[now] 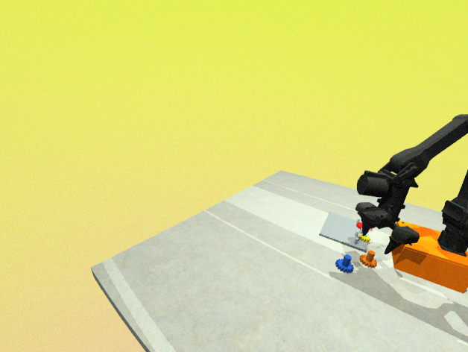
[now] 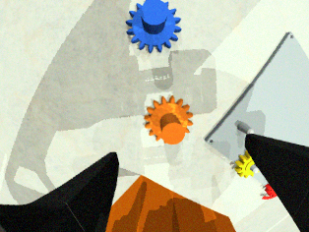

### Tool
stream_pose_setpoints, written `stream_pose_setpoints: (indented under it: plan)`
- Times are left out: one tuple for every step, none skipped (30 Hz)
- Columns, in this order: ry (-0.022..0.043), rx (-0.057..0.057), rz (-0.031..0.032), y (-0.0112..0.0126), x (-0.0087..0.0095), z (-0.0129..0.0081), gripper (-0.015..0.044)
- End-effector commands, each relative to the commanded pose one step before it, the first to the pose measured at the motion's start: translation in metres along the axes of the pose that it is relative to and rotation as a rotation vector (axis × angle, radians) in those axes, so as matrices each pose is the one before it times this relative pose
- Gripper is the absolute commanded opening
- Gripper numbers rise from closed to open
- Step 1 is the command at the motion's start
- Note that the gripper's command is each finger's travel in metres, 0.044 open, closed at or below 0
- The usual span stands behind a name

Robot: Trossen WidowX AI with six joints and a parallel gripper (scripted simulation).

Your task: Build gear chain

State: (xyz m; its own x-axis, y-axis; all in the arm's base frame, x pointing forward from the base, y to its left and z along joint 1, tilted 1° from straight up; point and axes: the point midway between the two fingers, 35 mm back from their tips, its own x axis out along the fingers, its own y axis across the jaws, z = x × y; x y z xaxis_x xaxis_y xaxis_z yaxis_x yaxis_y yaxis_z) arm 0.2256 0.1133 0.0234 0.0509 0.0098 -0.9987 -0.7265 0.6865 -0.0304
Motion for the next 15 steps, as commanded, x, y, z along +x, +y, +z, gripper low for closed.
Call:
stream_pose_setpoints:
  plan:
    - [0.00855,-0.0055,0.00527,0.00209,0.01096,-0.00148,0.044]
    - [0.00003,0.0,0.00001,0.00003,0.0036,-0.00009,0.044]
    - [0.00001,0.0,0.0,0.00002,0.0012,-0.00004,0.044]
    - [0.0,0.0,0.0,0.0,0.0,0.0,0.044]
    - [0.0,0.0,0.0,0.0,0.0,0.0,0.044]
    - [0.0,0.0,0.0,0.0,0.00027,0.00001,0.044]
    - [0.0,0.0,0.0,0.0,0.0008,0.00003,0.044]
    - [0.00001,0.0,0.0,0.0,0.00133,0.00005,0.044]
    - [0.00001,0.0,0.0,0.00001,0.00163,0.00005,0.044]
    - [0.00001,0.0,0.0,0.00001,0.00163,0.00004,0.044]
    - [0.00001,0.0,0.0,0.00002,0.00163,0.00003,0.044]
    - [0.00001,0.0,0.0,0.00002,0.00162,0.00001,0.044]
    - [0.00001,0.0,0.0,0.00002,0.00162,0.0,0.044]
    - [0.00001,0.0,0.00001,0.00003,0.00162,-0.00001,0.044]
    - [0.00001,0.0,0.00001,0.00003,0.00162,-0.00002,0.044]
